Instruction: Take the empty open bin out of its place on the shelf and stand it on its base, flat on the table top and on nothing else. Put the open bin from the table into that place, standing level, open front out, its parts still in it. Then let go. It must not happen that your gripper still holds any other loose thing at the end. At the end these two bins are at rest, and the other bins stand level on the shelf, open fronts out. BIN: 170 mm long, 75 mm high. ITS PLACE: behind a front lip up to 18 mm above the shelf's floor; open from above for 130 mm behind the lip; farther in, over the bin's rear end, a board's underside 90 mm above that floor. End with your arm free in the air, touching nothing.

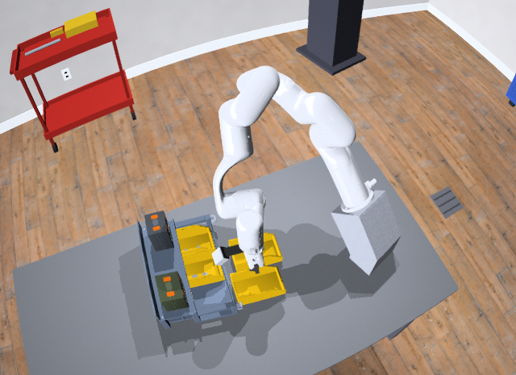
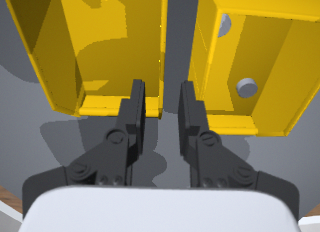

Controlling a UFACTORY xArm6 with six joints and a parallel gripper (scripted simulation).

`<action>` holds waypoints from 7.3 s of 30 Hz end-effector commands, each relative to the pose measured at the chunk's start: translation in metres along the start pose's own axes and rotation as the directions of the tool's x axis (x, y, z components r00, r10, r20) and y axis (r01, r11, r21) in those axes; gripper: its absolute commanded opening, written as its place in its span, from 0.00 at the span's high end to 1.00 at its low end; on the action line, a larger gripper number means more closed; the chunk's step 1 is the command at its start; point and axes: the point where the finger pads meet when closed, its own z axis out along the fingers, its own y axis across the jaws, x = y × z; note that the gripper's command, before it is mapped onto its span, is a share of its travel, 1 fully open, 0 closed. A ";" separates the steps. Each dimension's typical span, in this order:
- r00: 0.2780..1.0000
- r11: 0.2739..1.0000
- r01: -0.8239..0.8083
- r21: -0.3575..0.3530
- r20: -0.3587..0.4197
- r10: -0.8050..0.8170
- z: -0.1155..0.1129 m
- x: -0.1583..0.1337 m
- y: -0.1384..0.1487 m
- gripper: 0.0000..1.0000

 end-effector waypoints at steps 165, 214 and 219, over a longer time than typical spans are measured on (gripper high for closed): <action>1.000 1.000 -0.001 0.002 -0.003 0.001 0.054 0.003 -0.001 1.00; 1.000 1.000 -0.001 0.002 -0.003 0.001 -0.031 0.002 -0.001 1.00; 1.000 1.000 -0.001 0.002 -0.003 0.001 -0.031 0.002 -0.001 1.00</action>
